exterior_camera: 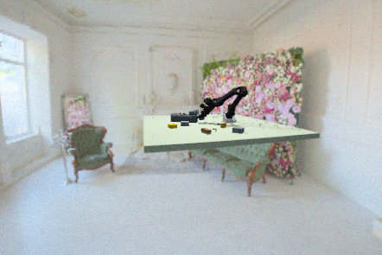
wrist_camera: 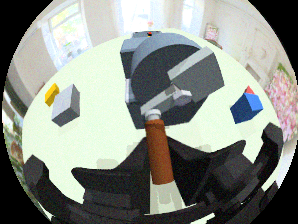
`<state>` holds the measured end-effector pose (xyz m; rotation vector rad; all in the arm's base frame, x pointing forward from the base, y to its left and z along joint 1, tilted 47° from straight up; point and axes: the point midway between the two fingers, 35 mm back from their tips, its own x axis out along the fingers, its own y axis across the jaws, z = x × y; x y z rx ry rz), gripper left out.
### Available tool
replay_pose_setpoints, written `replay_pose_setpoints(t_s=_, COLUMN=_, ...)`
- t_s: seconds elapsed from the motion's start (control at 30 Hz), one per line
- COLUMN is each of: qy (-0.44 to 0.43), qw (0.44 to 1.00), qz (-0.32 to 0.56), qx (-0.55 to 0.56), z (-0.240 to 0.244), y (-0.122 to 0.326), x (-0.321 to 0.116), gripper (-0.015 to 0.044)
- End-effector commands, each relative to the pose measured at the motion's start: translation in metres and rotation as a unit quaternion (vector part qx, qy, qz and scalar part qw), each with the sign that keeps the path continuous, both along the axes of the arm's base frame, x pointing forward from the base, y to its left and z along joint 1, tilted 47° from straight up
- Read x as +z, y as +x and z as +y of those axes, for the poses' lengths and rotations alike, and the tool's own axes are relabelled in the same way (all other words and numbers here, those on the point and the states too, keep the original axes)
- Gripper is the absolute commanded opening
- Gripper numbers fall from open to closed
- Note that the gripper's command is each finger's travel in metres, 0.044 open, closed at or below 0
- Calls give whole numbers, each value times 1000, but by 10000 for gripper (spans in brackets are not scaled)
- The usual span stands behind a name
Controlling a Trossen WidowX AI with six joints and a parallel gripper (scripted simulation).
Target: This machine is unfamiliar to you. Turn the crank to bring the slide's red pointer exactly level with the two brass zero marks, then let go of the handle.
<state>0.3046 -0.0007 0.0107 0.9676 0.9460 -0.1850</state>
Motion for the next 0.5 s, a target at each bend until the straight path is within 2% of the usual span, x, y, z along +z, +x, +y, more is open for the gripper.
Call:
replay_pose_setpoints(t_s=0.0, qy=1, qw=1000, qz=0, qx=-3, z=0, y=0, x=1, gripper=0)
replay_pose_setpoints(t_s=0.47, qy=1, qw=1000, qz=0, qx=-3, z=-1, y=4, x=12, gripper=0)
